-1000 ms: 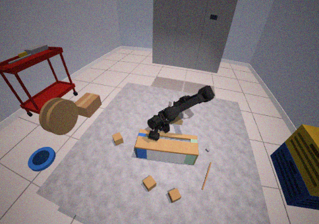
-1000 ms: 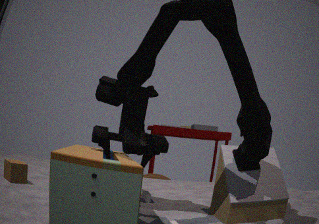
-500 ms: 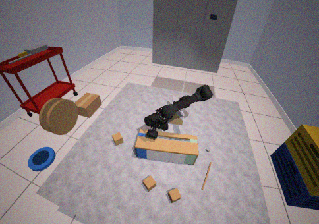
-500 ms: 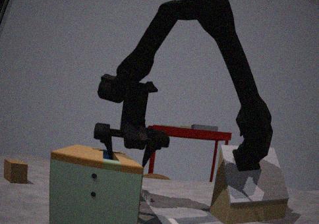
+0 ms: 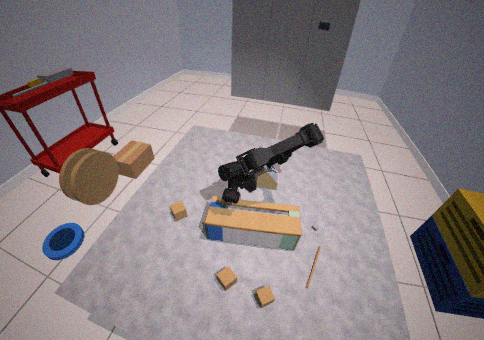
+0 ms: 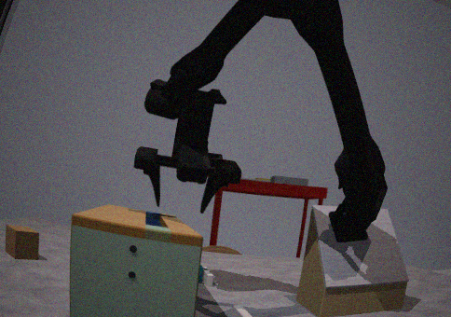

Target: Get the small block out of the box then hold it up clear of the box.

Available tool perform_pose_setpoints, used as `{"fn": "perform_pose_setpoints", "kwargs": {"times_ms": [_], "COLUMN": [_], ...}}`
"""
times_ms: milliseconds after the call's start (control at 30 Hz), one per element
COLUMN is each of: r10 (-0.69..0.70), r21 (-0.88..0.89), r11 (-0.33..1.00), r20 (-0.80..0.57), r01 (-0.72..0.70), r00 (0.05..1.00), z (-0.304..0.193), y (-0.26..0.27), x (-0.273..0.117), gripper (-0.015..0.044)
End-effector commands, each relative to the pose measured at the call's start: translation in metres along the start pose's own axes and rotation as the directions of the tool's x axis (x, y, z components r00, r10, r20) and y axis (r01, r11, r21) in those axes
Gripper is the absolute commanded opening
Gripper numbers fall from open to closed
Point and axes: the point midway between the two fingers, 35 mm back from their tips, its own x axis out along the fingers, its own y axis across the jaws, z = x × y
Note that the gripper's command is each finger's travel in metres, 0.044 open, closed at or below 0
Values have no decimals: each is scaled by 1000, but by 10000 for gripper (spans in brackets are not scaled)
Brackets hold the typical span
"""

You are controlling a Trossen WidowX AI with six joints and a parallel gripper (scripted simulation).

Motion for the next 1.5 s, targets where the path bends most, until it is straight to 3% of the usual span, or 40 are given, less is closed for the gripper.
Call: {"fn": "perform_pose_setpoints", "kwargs": {"times_ms": [0, 67, 200, 333, 467, 500, 667, 967, 1233, 1467], "r10": [-34, -44, -66, -92, -120, -128, -157, -203, -242, -282], "r21": [142, 352, 714, 941, 989, 971, 855, 472, 18, -385], "r11": [989, 935, 700, 336, -87, -192, -474, -839, -967, -907], "r20": [-29, -8, 33, 73, 111, 120, 152, 195, 226, 253], "r01": [38, 44, 23, -38, -122, -143, -210, -273, -252, -171], "r00": [999, 999, 997, 993, 987, 984, 976, 960, 943, 925], "z": [-8, -10, -14, -18, -22, -23, -27, -32, -36, -40], "y": [1, 3, 7, 11, 15, 16, 20, 25, 29, 33], "x": [-11, -10, -8, -7, -5, -5, -4, -3, -2, -1], "gripper": [321, 285, 285, 285, 285, 285, 285, 285, 285, 285]}}
